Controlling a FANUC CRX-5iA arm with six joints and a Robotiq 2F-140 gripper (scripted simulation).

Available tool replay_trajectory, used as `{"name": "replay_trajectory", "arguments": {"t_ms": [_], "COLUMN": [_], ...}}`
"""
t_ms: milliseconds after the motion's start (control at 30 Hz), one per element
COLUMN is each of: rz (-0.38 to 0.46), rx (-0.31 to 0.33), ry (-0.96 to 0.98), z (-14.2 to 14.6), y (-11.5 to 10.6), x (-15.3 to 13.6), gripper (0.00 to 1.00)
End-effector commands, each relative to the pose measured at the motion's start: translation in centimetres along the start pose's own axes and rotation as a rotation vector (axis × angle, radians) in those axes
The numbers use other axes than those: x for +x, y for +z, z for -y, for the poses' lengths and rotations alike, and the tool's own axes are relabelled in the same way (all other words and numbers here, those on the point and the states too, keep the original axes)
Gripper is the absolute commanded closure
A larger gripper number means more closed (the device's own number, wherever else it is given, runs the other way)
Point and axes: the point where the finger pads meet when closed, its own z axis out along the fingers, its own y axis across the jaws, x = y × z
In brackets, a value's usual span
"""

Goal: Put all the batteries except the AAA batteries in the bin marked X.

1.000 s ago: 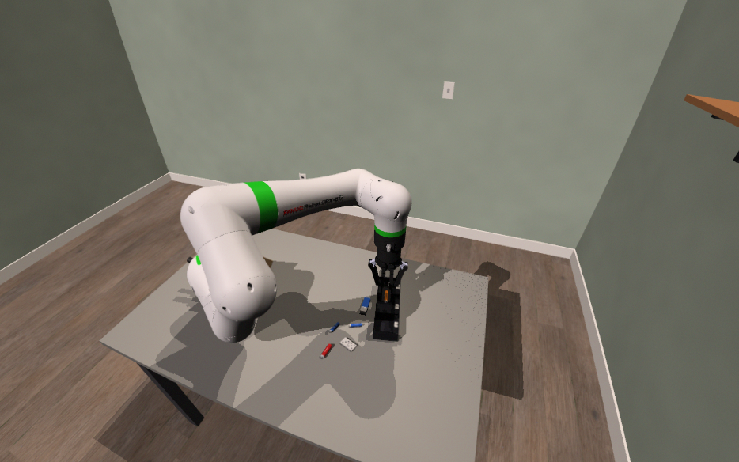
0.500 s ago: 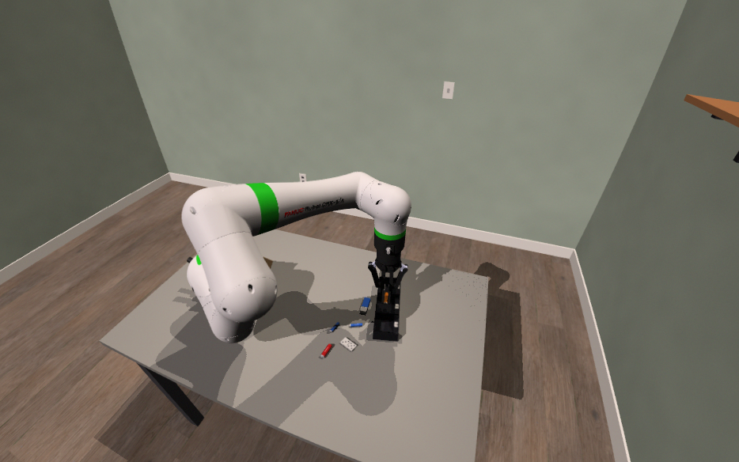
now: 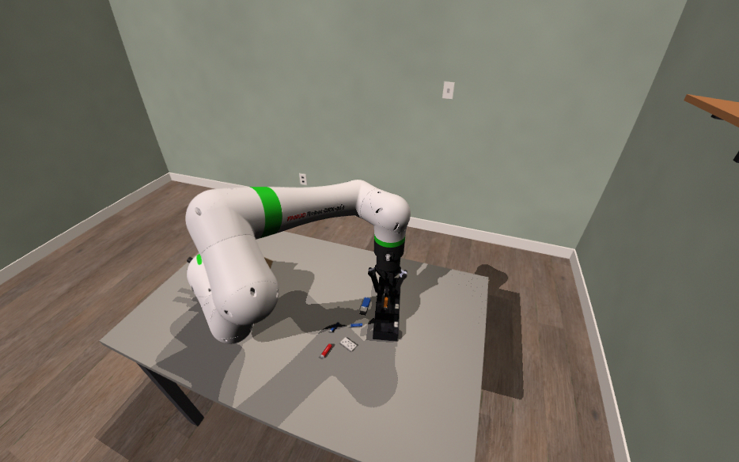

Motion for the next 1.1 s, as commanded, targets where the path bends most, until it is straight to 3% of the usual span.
{"name": "replay_trajectory", "arguments": {"t_ms": [0,167,567,600,1067], "rz": [0.0,0.0,0.0,0.0,0.0], "rx": [-0.001,-0.001,-0.001,-0.001,-0.001], "ry": [0.0,0.0,0.0,0.0,0.0], "z": [-0.02,-0.02,-0.02,-0.02,-0.02], "y": [0.55,1.49,1.49,1.49,1.49], "x": [0.01,0.01,0.01,0.01,0.01], "gripper": [0.95,0.95,0.95,0.83,0.83]}}
